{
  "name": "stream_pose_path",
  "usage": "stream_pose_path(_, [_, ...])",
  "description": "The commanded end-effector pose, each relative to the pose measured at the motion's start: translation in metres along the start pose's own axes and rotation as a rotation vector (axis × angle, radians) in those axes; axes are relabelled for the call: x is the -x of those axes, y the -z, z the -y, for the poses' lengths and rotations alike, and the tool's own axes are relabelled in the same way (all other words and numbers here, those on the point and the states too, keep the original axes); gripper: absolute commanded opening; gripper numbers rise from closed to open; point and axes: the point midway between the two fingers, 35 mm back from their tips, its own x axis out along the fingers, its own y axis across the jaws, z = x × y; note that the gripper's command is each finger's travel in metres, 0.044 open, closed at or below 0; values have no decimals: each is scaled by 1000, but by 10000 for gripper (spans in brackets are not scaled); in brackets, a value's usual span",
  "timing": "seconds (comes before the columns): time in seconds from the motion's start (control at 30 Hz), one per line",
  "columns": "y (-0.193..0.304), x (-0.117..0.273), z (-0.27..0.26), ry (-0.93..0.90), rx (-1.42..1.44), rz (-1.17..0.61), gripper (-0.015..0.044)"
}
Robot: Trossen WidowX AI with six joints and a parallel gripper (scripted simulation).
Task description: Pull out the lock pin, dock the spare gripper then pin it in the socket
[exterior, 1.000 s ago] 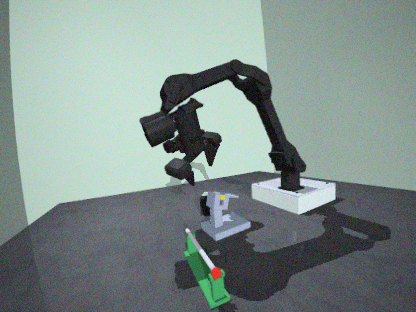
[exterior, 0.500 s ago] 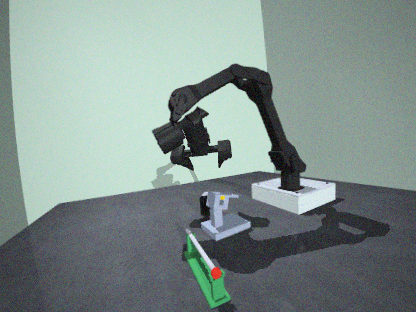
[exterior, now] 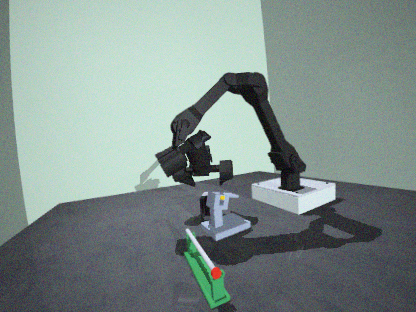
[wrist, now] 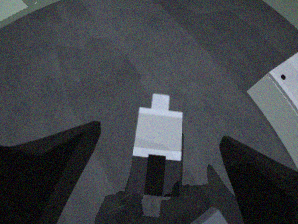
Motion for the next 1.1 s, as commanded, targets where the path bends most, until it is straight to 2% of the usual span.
stream_pose_path(0.0, [4,-7,1,-2,1,5,440])
stream_pose_path(1.07, [39,-44,1,-2,1,6,440])
